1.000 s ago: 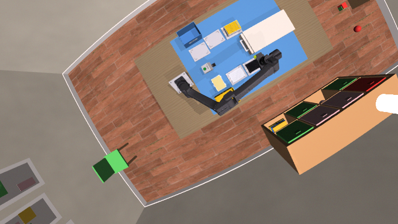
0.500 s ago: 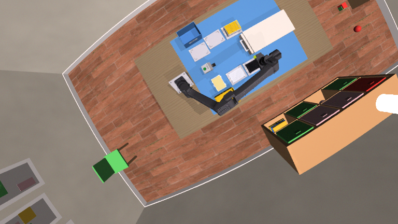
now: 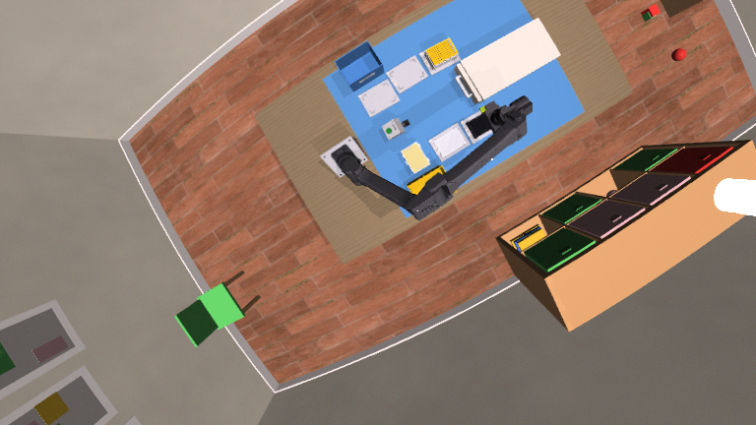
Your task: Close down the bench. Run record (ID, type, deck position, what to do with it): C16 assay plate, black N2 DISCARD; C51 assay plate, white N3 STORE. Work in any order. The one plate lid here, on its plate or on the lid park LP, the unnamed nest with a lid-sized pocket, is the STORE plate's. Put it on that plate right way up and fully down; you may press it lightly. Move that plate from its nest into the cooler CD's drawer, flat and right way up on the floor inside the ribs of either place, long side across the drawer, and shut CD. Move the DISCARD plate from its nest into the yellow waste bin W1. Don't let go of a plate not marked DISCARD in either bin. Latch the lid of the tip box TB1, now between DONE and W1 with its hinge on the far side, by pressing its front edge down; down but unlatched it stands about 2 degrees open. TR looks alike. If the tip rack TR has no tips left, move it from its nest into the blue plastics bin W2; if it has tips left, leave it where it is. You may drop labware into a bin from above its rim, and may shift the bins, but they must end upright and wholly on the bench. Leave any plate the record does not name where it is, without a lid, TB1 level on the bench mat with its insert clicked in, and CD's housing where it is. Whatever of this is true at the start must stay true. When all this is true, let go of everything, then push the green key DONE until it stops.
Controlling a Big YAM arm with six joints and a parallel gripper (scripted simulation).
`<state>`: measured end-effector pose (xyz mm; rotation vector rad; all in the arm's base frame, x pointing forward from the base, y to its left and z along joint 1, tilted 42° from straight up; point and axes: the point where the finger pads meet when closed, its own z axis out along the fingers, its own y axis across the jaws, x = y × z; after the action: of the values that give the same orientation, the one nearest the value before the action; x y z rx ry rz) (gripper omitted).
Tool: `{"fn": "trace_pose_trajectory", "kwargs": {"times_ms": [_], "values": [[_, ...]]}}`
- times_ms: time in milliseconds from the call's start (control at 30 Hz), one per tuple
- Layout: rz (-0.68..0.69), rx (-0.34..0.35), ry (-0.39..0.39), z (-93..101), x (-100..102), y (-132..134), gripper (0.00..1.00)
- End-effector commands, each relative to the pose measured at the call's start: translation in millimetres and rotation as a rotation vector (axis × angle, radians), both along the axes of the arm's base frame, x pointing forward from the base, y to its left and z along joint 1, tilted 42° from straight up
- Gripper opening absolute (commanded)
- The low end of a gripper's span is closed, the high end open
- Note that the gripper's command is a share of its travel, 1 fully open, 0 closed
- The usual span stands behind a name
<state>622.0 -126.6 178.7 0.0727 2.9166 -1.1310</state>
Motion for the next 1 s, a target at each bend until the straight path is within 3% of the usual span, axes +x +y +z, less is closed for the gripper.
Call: {"fn": "trace_pose_trajectory", "kwargs": {"times_ms": [0,33,100,567,600,700,967], "values": [[0.005,-0.002,0.007,-9.6,3,-6,1.00],[0.020,-0.002,0.007,-10.6,5,3,1.00],[0.006,-0.002,0.007,-12.6,3,-8,1.00],[0.005,-0.001,0.008,-24.4,3,-19,1.00],[0.034,-0.001,0.008,-25.4,6,-2,1.00],[0.006,-0.001,0.008,-28.4,2,-23,1.00],[0.005,-0.001,0.008,-36.3,2,-30,1.00]]}}
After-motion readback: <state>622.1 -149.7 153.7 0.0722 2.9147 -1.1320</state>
